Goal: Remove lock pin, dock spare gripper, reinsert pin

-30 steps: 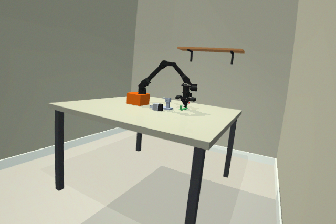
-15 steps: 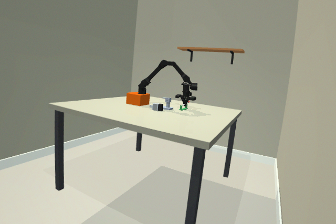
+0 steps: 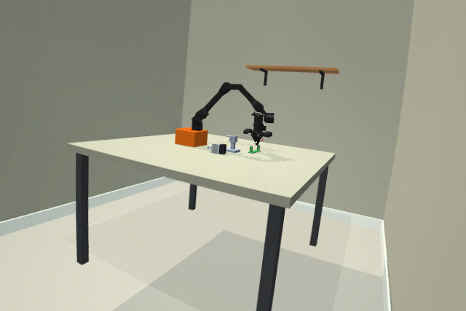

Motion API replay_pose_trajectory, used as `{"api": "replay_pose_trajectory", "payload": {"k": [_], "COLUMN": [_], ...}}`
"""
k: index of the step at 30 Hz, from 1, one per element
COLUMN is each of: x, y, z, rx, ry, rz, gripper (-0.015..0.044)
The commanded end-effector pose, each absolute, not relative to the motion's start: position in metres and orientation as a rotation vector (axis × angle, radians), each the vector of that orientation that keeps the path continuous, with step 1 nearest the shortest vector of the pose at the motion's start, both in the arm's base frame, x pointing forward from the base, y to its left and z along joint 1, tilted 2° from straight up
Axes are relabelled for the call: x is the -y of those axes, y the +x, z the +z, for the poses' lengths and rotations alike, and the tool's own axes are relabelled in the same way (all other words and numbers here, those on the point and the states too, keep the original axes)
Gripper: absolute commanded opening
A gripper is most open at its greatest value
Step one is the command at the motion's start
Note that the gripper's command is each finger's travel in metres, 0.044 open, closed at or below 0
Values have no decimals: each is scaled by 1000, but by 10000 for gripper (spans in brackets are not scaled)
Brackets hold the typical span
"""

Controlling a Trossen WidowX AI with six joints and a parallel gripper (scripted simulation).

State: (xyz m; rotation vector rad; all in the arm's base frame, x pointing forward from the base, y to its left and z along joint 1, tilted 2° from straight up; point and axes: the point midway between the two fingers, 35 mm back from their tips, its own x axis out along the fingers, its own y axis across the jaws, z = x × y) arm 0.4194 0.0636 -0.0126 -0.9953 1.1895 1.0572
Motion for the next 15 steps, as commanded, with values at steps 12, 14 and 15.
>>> {"api": "replay_pose_trajectory", "payload": {"k": [12, 14, 15], "x": [-31, -25, -22], "y": [414, 413, 412], "z": [-2, 0, 1], "rx": [-1190, -1190, -1190], "ry": [-1000, -1001, -1002], "rz": [1059, 1059, 1059], "gripper": [0, 0, 0]}}
